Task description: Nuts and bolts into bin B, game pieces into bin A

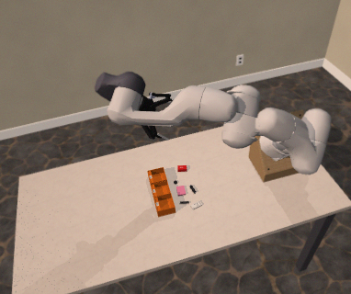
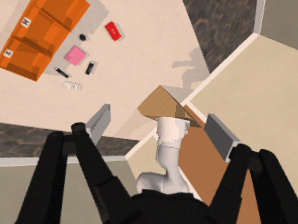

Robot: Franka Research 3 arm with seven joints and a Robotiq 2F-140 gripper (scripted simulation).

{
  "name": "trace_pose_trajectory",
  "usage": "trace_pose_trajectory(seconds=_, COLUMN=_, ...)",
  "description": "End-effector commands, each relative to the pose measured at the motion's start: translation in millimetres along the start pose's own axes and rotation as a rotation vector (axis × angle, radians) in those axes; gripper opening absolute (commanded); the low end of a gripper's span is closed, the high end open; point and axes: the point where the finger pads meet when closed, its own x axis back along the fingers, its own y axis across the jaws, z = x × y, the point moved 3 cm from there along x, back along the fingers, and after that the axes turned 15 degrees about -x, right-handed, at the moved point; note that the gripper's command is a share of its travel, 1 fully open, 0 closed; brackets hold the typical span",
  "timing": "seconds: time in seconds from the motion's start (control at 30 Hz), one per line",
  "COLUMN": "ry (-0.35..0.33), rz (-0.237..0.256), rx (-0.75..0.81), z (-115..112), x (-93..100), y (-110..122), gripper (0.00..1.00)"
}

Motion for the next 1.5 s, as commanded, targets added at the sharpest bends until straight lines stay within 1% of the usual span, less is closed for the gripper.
trace_pose_trajectory(seconds=0.0, ry=0.0, rz=0.0, rx=0.0, z=0.0, x=0.1, y=0.1, gripper=1.0)
trace_pose_trajectory(seconds=0.53, ry=0.0, rz=0.0, rx=0.0, z=0.0, x=0.1, y=0.1, gripper=1.0)
trace_pose_trajectory(seconds=0.57, ry=0.0, rz=0.0, rx=0.0, z=1.7, x=-6.2, y=-5.1, gripper=0.05)
trace_pose_trajectory(seconds=1.03, ry=0.0, rz=0.0, rx=0.0, z=25.3, x=-94.7, y=-77.3, gripper=0.05)
trace_pose_trajectory(seconds=1.1, ry=0.0, rz=0.0, rx=0.0, z=25.3, x=-94.7, y=-77.3, gripper=0.05)
trace_pose_trajectory(seconds=1.2, ry=0.0, rz=0.0, rx=0.0, z=30.3, x=-113.4, y=-92.6, gripper=0.05)
trace_pose_trajectory(seconds=1.3, ry=0.0, rz=0.0, rx=0.0, z=30.3, x=-113.4, y=-92.6, gripper=0.05)
trace_pose_trajectory(seconds=1.33, ry=0.023, rz=0.024, rx=0.038, z=21.5, x=-114.0, y=-93.8, gripper=0.05)
trace_pose_trajectory(seconds=1.4, ry=-0.002, rz=0.048, rx=0.132, z=8.5, x=-120.2, y=-95.7, gripper=0.05)
trace_pose_trajectory(seconds=1.43, ry=-0.001, rz=0.066, rx=0.17, z=2.8, x=-121.4, y=-100.5, gripper=0.05)
trace_pose_trajectory(seconds=1.47, ry=-0.005, rz=0.073, rx=0.187, z=3.0, x=-121.4, y=-100.3, gripper=0.05)
